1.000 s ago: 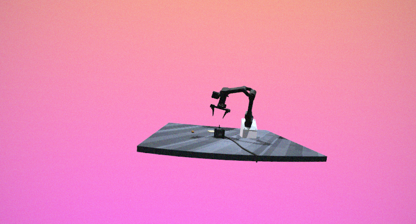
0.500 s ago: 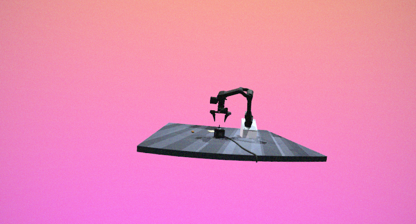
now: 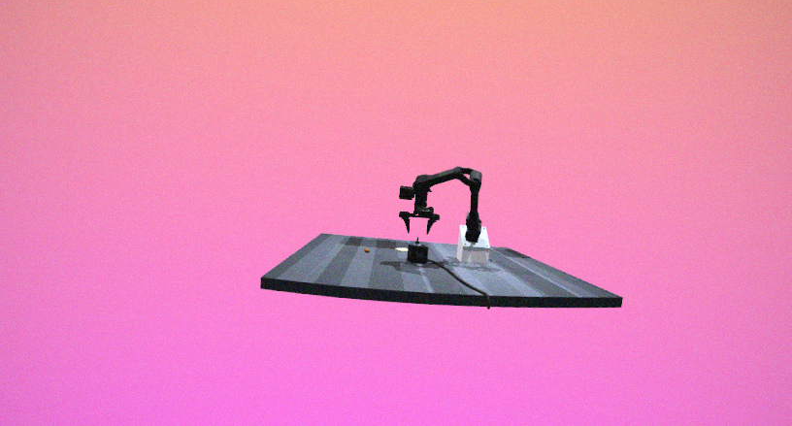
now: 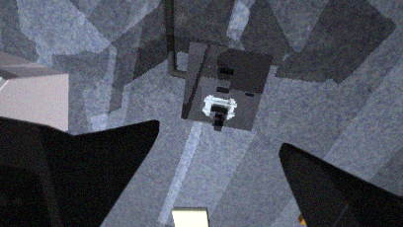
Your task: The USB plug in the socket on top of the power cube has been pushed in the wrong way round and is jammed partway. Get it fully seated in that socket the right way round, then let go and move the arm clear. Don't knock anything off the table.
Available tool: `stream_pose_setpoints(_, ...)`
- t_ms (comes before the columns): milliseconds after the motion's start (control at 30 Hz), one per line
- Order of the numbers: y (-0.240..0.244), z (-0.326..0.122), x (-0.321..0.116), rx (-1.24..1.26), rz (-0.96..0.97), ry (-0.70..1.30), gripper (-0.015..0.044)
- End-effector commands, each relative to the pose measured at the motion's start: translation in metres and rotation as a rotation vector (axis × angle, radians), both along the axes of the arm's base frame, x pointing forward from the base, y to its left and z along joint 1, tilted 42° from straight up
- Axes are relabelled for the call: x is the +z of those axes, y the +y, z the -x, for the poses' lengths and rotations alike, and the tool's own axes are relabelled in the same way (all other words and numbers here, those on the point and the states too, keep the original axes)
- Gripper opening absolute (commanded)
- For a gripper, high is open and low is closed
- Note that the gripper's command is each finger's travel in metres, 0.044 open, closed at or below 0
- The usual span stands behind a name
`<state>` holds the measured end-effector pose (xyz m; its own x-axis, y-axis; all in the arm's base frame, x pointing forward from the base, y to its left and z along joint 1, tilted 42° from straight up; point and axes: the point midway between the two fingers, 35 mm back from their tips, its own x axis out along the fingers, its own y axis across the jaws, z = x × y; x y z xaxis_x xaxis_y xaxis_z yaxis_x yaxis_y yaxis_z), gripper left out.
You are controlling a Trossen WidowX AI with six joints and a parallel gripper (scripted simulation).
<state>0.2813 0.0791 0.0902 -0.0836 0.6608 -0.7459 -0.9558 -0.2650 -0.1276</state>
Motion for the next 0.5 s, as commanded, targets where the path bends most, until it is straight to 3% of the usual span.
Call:
stream_pose_setpoints(0,0.003,0.001,-0.004,-0.006,-0.004,0.006,0.044)
stream_pose_setpoints(467,0.013,0.002,-0.014,-0.006,-0.004,0.006,0.044)
